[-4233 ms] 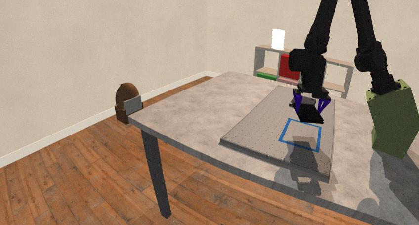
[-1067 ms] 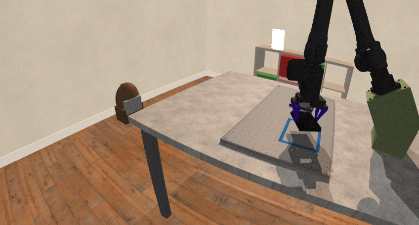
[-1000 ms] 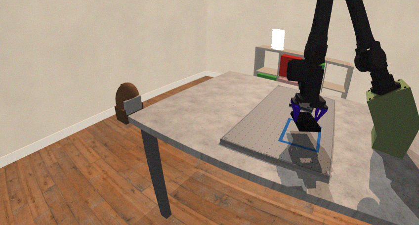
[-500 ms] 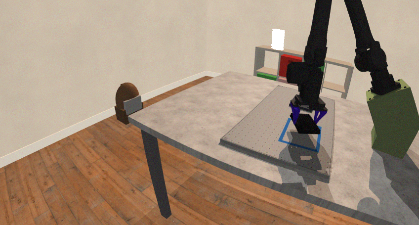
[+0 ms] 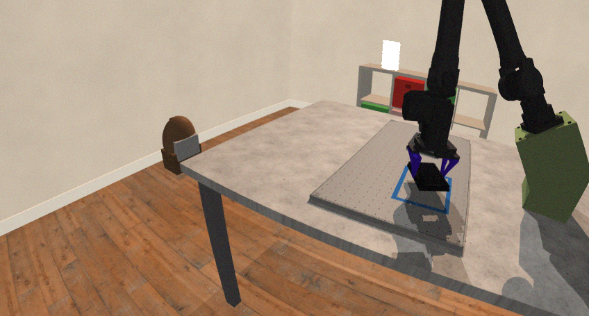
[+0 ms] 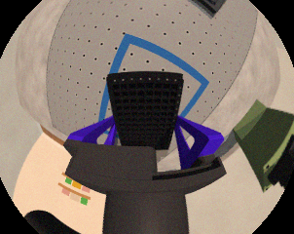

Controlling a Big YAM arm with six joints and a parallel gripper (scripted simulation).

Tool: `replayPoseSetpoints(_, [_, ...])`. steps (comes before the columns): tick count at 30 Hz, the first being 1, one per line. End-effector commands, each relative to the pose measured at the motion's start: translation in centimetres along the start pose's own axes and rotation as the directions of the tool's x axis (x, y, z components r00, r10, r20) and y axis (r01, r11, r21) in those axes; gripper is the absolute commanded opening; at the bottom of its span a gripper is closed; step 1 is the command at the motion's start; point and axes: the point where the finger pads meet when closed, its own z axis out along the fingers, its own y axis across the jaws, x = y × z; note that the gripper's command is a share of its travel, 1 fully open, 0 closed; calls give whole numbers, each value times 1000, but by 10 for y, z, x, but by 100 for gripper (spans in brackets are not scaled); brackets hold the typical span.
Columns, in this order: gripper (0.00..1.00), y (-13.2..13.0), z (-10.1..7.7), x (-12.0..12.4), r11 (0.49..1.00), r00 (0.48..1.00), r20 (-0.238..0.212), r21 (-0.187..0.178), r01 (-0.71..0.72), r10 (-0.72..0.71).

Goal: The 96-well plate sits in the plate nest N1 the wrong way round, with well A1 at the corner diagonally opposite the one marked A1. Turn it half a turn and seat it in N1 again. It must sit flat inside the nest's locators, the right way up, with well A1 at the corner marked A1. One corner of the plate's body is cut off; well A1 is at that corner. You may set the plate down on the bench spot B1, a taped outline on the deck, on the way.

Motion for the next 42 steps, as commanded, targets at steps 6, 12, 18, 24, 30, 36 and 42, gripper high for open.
replayPoseSetpoints(6, [0, 4, 9, -3, 1000, 1000, 5, -7, -3, 3])
replayPoseSetpoints(12, [0, 6, 10, 0, 1000, 1000, 1, -12, -1, 1])
replayPoseSetpoints(18, [0, 7, 15, -3, 1000, 1000, 5, -11, -5, 5])
replayPoseSetpoints(24, [0, 9, 19, -3, 1000, 1000, 5, -14, -6, 6])
replayPoseSetpoints(30, [0, 6, 22, -2, 1000, 1000, 3, -10, -3, 3])
replayPoseSetpoints(36, [0, 8, 26, -3, 1000, 1000, 4, -13, -4, 4])
replayPoseSetpoints(42, [0, 6, 30, -3, 1000, 1000, 5, -9, -5, 5])
